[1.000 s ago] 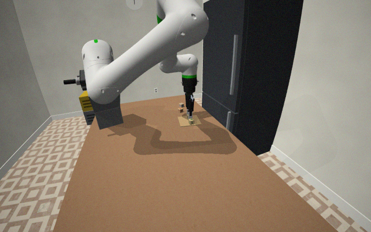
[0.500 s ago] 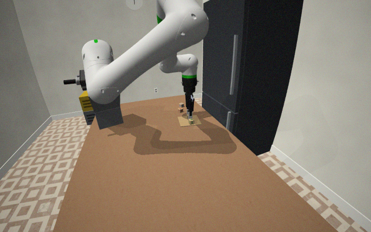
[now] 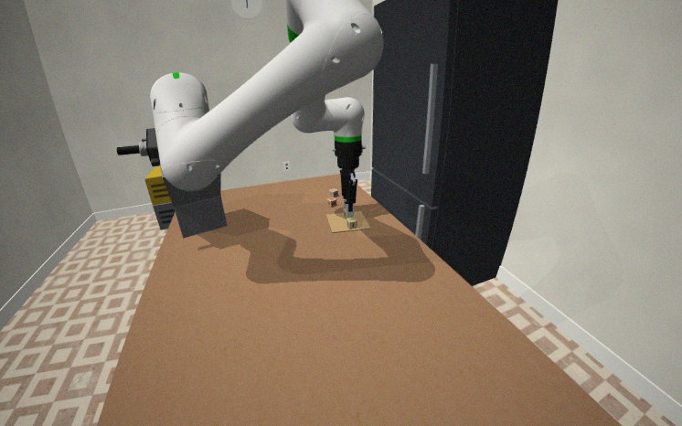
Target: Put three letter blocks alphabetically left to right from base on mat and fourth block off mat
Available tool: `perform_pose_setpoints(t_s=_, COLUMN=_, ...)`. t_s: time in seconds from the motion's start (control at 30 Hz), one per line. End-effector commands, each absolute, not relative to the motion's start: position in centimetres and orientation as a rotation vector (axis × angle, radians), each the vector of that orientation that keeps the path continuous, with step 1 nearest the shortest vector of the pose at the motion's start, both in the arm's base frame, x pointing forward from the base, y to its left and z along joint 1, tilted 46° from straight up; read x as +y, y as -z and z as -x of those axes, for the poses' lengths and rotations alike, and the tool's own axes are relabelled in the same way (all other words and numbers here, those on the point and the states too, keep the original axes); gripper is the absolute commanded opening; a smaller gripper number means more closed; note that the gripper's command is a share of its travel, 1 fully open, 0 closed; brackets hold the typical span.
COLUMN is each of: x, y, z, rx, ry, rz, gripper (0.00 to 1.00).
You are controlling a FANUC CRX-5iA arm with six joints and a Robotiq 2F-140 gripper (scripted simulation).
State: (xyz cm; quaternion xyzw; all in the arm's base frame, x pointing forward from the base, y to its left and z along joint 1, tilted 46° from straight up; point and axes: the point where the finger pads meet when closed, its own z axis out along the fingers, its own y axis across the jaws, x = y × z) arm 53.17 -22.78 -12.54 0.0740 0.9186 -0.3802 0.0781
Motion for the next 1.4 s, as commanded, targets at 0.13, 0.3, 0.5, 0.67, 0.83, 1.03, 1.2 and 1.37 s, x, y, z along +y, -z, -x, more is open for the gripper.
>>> perform_pose_setpoints(t_s=0.13, x=-19.7, y=9.5, z=-52.8, rx=2.751, ry=1.138, rz=-0.222, gripper=0.16)
perform_pose_setpoints(t_s=0.3, x=-17.1, y=7.0, z=-52.5, rx=2.751, ry=1.138, rz=-0.222, gripper=0.16)
perform_pose_setpoints(t_s=0.5, x=-16.1, y=6.0, z=-52.4, rx=2.751, ry=1.138, rz=-0.222, gripper=0.16)
perform_pose_setpoints(t_s=0.67, x=-16.0, y=5.9, z=-52.3, rx=2.751, ry=1.138, rz=-0.222, gripper=0.16)
perform_pose_setpoints(t_s=0.83, x=-16.1, y=5.8, z=-52.3, rx=2.751, ry=1.138, rz=-0.221, gripper=0.16)
perform_pose_setpoints(t_s=1.03, x=-21.7, y=0.6, z=-50.8, rx=2.765, ry=1.14, rz=-0.182, gripper=0.16)
perform_pose_setpoints(t_s=1.2, x=-25.0, y=-2.4, z=-49.4, rx=2.769, ry=1.149, rz=-0.159, gripper=0.16)
perform_pose_setpoints(t_s=1.37, x=-26.7, y=-3.9, z=-48.4, rx=2.77, ry=1.155, rz=-0.147, gripper=0.16)
